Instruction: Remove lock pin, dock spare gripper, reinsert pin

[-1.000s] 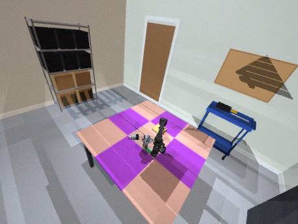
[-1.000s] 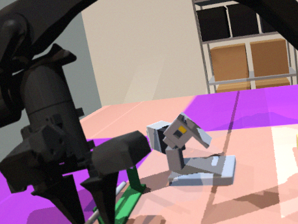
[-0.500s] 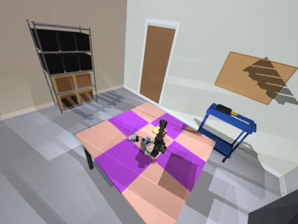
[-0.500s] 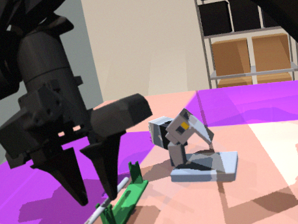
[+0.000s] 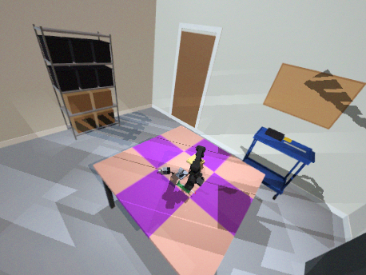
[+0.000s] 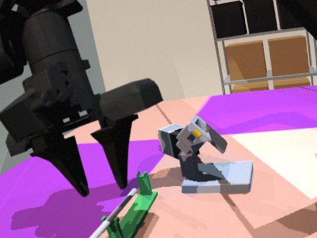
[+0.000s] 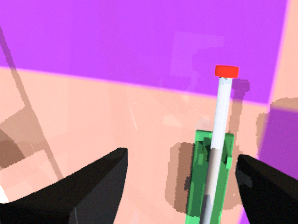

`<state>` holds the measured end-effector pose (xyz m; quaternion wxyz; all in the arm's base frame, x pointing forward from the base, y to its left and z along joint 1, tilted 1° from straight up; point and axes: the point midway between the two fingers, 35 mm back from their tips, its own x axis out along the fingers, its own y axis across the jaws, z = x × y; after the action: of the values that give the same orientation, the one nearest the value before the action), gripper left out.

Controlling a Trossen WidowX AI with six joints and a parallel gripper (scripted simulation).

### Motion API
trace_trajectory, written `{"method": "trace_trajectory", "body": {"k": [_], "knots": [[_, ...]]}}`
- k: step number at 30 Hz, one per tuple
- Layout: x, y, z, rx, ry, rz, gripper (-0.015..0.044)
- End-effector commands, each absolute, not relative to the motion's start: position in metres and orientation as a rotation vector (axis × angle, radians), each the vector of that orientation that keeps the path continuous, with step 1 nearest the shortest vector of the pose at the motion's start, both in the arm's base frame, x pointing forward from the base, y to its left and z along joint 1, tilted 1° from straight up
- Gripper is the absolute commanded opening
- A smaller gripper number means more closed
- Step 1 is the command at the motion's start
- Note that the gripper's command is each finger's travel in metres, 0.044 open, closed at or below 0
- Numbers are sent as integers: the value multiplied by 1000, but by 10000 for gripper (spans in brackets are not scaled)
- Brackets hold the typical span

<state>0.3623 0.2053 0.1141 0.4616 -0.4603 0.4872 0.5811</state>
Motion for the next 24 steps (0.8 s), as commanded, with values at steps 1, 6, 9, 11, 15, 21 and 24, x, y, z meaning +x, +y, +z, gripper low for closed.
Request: {"method": "trace_trajectory", "body": {"k": [1, 6, 9, 11, 15, 21, 24], "knots": [[374, 169, 157, -1217, 1104, 1306, 180], [375, 162, 163, -1238, 1087, 1279, 180], [377, 162, 148, -1238, 1086, 1279, 180], [379, 163, 132, -1238, 1086, 1279, 180], [378, 162, 96, -1237, 1085, 1280, 180], [379, 162, 91, -1237, 1085, 1280, 180], [379, 162, 86, -1237, 1085, 1280, 180]]}}
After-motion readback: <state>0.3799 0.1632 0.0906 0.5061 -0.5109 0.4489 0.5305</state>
